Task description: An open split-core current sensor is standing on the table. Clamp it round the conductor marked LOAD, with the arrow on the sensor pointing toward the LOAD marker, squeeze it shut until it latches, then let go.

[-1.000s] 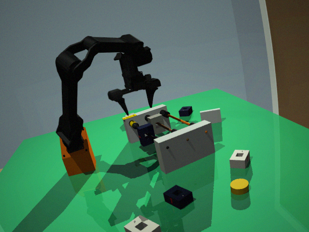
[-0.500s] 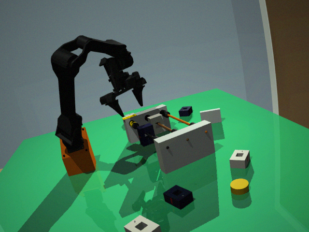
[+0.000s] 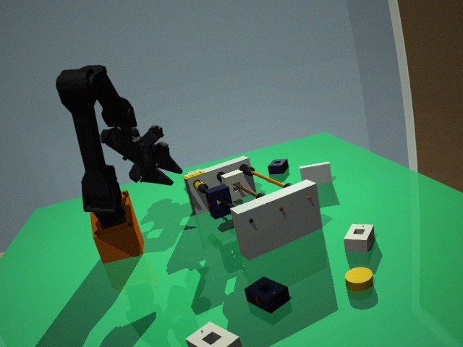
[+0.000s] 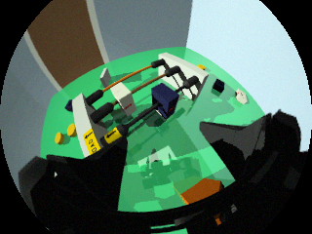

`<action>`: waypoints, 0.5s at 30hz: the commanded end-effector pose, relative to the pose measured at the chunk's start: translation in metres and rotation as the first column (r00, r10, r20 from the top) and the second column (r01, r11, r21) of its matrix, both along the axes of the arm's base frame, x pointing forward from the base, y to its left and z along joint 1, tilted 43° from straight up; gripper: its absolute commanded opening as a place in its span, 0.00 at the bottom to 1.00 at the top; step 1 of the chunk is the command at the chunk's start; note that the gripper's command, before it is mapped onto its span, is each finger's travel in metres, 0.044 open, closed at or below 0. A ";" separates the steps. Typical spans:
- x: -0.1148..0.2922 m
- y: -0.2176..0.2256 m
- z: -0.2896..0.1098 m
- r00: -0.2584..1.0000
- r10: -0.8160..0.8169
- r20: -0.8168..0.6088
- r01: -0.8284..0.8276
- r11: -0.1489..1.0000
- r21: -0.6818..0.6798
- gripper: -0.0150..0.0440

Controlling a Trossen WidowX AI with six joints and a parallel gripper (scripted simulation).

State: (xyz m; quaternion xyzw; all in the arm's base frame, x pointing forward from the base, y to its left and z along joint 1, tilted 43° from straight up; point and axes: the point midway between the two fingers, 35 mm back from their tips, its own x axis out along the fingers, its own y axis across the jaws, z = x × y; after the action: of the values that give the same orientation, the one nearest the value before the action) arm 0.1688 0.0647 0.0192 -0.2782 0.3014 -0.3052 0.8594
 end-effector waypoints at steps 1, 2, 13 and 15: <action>0.001 0.002 0.000 1.000 -0.007 0.004 0.006 1.000 0.013 1.00; 0.001 0.002 0.000 1.000 -0.007 0.004 0.006 1.000 0.013 1.00; 0.005 0.004 0.000 0.998 -0.059 0.009 0.058 0.997 0.045 1.00; 0.016 0.007 0.003 0.979 -0.202 0.020 0.198 0.971 0.133 1.00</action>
State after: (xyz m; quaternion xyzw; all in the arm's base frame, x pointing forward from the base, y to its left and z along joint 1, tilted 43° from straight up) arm 0.1719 0.0644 0.0195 -0.2504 0.3168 -0.3333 0.8520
